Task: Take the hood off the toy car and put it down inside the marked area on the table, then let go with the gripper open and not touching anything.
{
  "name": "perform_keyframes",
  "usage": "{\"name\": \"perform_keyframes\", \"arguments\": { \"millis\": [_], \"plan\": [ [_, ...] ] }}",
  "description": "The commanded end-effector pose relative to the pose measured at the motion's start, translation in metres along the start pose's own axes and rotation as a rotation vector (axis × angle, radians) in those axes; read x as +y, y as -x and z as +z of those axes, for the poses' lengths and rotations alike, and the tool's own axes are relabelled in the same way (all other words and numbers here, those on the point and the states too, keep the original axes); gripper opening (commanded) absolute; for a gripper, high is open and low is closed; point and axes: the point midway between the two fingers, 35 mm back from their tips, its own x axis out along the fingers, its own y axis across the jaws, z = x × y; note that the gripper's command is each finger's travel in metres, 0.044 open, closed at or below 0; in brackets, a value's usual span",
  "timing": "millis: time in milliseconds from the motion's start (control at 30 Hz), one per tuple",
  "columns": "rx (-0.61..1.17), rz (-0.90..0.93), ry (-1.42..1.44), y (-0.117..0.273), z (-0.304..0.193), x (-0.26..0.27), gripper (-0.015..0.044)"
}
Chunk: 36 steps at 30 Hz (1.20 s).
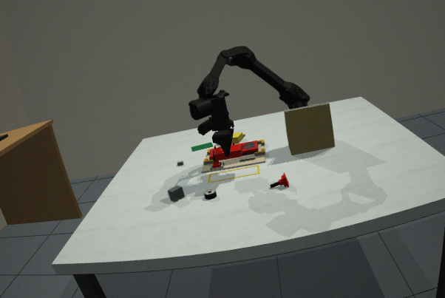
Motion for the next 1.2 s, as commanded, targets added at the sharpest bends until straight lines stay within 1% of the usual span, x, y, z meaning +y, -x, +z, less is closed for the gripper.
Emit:
{"name": "perform_keyframes", "arguments": {
  "millis": [0, 1167],
  "plan": [
    [-0.001, -0.004, 0.005, -0.004, 0.000, 0.000, 0.0000],
    [-0.002, -0.005, 0.005, -0.028, 0.000, -0.001, 0.0000]
  ]
}}
